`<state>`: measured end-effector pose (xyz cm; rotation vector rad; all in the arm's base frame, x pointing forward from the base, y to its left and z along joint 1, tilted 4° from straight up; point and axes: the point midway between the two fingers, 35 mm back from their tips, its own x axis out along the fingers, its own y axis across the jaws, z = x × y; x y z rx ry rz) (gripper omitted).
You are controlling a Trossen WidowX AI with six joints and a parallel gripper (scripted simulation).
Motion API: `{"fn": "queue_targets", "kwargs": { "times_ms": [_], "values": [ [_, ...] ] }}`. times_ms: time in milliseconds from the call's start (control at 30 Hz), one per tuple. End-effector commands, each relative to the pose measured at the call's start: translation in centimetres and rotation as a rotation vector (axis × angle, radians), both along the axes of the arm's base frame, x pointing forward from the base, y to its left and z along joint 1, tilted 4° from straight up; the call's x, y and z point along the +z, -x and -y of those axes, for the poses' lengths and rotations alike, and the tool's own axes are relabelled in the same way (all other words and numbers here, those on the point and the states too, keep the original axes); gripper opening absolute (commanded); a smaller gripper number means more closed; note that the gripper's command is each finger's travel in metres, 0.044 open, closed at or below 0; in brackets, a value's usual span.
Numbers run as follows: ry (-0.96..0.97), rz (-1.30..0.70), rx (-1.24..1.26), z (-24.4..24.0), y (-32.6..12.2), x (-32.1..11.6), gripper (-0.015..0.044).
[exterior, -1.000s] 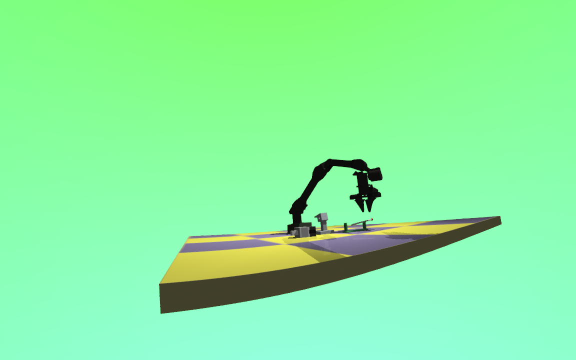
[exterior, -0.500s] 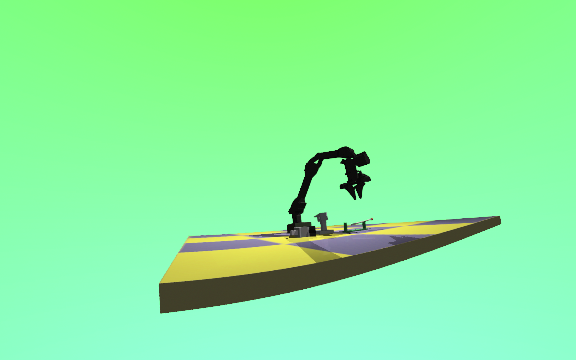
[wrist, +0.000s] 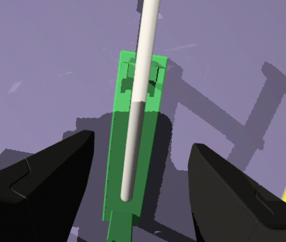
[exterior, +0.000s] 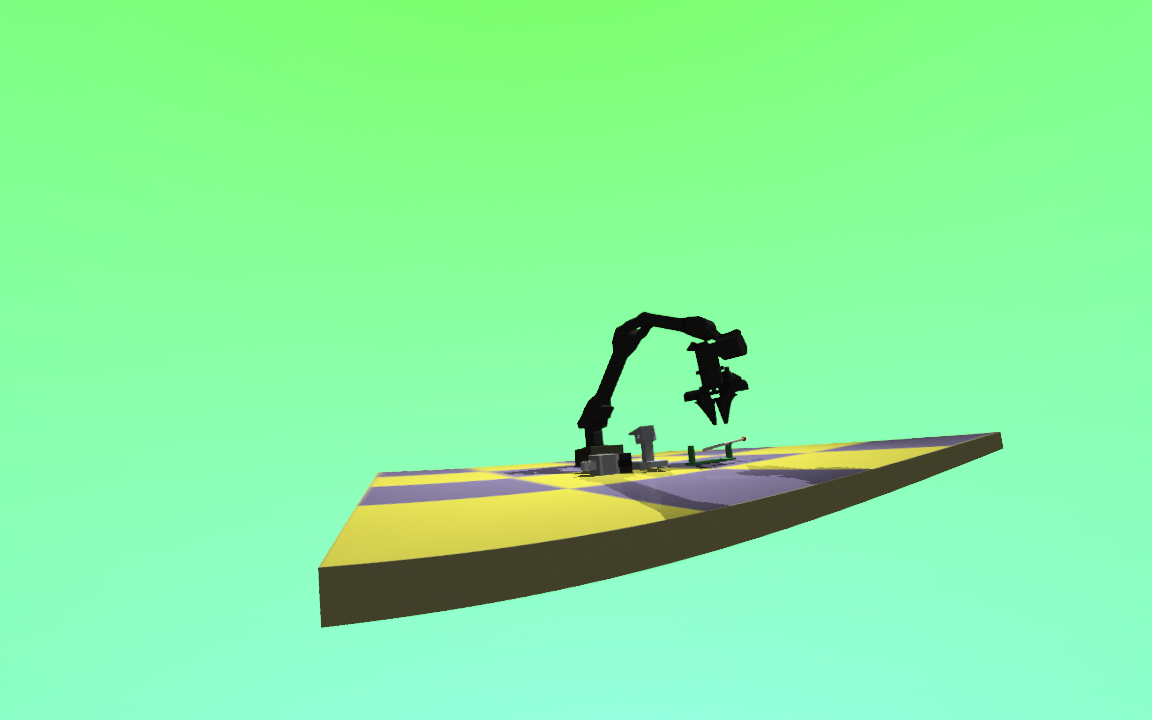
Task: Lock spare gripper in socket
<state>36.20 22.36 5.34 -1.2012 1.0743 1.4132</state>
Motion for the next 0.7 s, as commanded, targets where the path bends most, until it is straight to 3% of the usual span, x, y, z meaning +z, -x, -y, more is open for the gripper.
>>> {"fn": "queue_targets", "kwargs": {
  "times_ms": [0, 667],
  "values": [
    [0.004, -0.006, -0.004, 0.1, 0.3, -1.4, 0.018],
    [0.004, -0.006, -0.004, 0.1, 0.3, -4.4, 0.018]
  ]
}}
